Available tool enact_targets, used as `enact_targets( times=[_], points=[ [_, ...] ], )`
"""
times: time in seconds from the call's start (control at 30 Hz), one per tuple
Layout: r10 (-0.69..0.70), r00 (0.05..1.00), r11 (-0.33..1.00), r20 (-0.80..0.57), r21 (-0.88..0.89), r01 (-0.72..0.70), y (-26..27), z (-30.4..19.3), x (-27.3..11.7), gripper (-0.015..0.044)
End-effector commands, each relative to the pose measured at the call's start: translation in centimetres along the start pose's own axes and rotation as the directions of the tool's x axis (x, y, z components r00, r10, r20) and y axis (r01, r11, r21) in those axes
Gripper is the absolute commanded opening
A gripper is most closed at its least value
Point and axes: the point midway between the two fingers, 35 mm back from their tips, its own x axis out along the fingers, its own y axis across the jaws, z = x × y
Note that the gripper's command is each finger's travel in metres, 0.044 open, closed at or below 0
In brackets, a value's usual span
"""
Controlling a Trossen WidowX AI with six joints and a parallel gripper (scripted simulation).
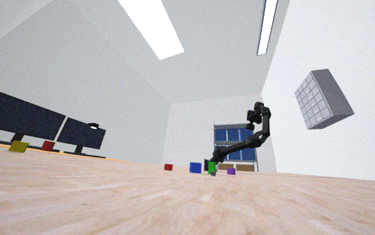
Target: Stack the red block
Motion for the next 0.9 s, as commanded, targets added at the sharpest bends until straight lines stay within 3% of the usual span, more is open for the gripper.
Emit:
enact_targets(
  times=[0.0, 0.23, 0.57, 0.87],
  points=[
    [-0.011, 0.986, 0.978, -0.164, -0.209, -0.024, 1.9, -5.5, 1.8, 0.044],
    [-0.069, 0.906, 0.844, -0.417, -0.508, -0.17, 3.6, -15.5, 2.6, 0.044],
    [-0.159, 0.776, 0.636, -0.61, -0.665, -0.393, 3.5, -25.3, 0.5, 0.044],
    [-0.274, 0.632, 0.417, -0.725, -0.682, -0.601, 1.5, -33.5, -3.1, 0.044]
  ],
)
